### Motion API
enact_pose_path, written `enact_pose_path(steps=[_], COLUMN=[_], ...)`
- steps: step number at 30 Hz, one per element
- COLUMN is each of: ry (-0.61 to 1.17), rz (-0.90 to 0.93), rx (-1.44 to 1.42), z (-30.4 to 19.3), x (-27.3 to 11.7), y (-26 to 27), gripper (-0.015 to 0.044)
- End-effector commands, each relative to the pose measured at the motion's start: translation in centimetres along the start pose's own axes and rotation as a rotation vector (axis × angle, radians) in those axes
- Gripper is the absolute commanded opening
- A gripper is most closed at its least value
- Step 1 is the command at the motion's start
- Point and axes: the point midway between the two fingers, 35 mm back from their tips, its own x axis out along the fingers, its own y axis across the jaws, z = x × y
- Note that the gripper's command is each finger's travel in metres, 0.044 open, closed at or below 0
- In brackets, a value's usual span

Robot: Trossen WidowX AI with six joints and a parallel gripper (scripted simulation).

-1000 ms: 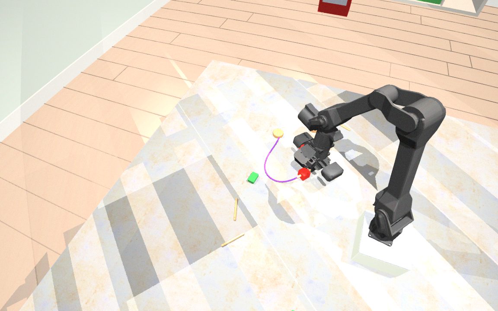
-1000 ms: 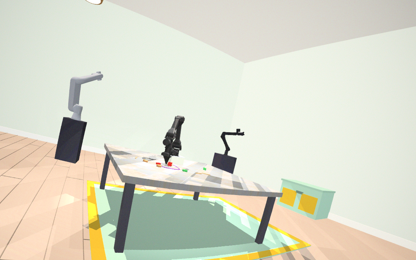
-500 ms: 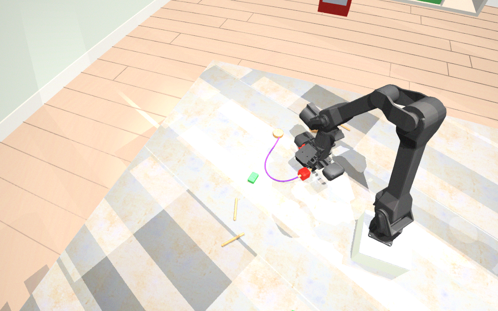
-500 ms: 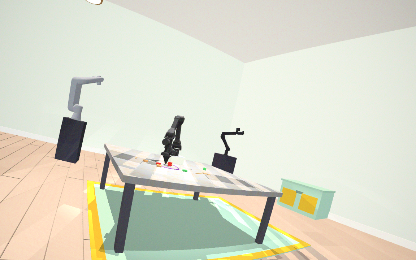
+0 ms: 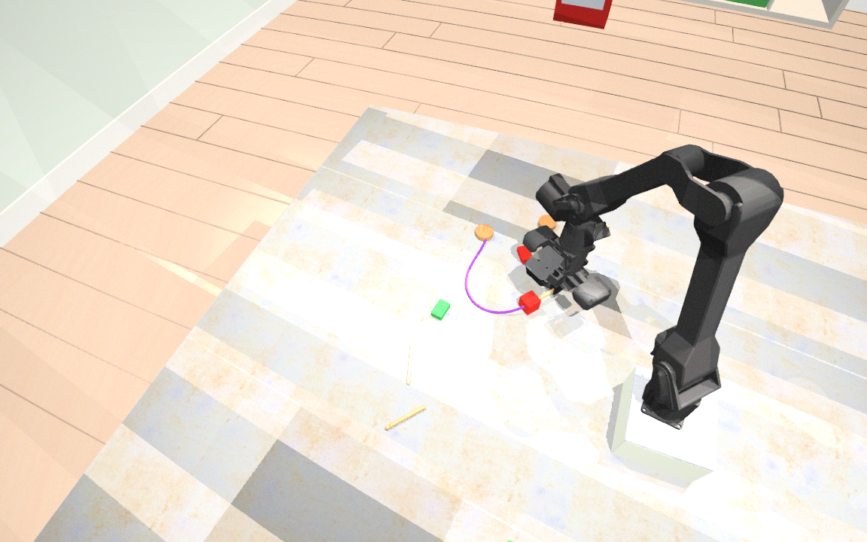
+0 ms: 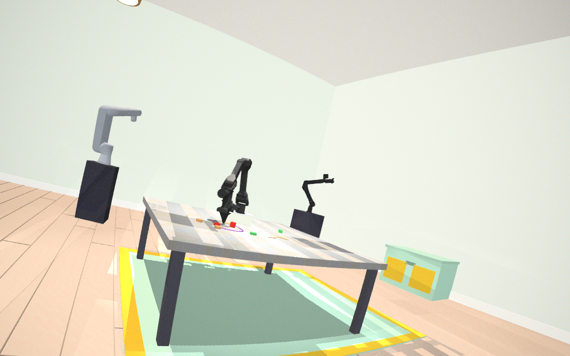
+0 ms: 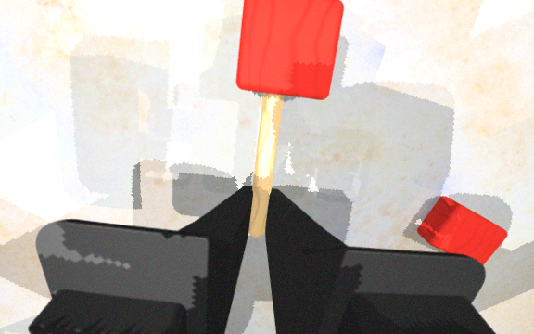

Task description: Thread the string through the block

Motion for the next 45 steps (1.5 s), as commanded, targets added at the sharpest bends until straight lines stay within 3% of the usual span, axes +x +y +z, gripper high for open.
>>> enact_pose_path(steps=[1, 45], ry=[-0.004, 0.001], rz=[-0.001, 0.006], rx=[-0.001, 0.035], z=[-0.6, -6.8], x=[-0.1, 0.2], y=[-0.1, 0.1], gripper=[0.0, 0.0])
